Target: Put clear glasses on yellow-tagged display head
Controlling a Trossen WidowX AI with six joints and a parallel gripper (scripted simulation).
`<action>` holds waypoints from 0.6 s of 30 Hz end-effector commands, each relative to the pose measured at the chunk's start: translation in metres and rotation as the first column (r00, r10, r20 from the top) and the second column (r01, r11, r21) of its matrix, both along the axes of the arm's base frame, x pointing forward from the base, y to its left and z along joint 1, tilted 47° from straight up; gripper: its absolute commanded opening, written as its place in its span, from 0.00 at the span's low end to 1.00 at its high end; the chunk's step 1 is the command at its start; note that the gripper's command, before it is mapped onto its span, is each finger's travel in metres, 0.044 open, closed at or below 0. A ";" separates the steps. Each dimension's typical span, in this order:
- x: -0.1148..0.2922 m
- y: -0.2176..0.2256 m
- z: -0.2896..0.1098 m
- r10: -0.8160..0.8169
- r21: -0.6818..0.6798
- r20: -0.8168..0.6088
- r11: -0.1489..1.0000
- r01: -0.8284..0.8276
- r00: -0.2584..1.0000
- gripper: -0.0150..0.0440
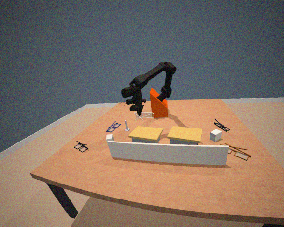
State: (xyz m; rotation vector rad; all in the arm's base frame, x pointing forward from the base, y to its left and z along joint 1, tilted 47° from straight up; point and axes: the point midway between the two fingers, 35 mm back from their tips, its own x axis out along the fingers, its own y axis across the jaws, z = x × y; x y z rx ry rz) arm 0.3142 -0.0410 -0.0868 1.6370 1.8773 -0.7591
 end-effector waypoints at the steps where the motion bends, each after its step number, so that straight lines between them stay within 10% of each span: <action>1: -0.001 -0.009 -0.007 -0.122 -0.030 -0.115 0.992 0.119 0.986 0.25; 18: -0.012 -0.035 -0.037 -0.559 -0.256 -0.497 0.825 0.503 0.664 0.25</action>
